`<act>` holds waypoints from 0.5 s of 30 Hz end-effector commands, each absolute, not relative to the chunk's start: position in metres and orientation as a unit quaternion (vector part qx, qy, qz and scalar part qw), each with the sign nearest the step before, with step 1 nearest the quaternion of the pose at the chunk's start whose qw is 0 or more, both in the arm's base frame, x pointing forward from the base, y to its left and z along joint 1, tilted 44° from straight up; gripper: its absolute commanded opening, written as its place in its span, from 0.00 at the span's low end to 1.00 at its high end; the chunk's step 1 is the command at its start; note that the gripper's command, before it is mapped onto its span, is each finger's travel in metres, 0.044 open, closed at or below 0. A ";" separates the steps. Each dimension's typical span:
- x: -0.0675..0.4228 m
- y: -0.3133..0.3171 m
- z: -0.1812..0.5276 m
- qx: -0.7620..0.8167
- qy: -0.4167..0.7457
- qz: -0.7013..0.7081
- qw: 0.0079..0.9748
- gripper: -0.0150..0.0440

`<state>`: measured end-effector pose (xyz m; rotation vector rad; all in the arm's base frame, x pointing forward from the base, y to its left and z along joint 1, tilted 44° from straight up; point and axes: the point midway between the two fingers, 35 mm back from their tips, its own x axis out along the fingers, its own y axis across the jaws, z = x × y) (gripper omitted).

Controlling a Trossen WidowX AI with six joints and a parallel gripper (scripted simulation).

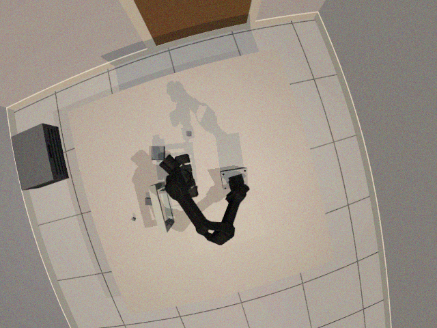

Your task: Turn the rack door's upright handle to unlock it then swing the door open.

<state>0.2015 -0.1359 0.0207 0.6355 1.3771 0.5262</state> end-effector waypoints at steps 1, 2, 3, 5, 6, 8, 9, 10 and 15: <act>0.205 -0.145 0.013 0.251 0.607 0.264 0.706 0.28; 0.206 -0.147 0.011 0.245 0.605 0.269 0.709 0.28; 0.206 -0.149 0.009 0.239 0.603 0.274 0.711 0.28; 0.207 -0.151 0.007 0.230 0.599 0.281 0.713 0.28; 0.207 -0.152 0.007 0.229 0.599 0.282 0.714 0.28; 0.207 -0.152 0.007 0.229 0.599 0.282 0.714 0.28; 0.207 -0.152 0.007 0.229 0.599 0.282 0.714 0.28; 0.207 -0.152 0.007 0.229 0.599 0.282 0.714 0.28; 0.207 -0.152 0.007 0.229 0.599 0.282 0.714 0.28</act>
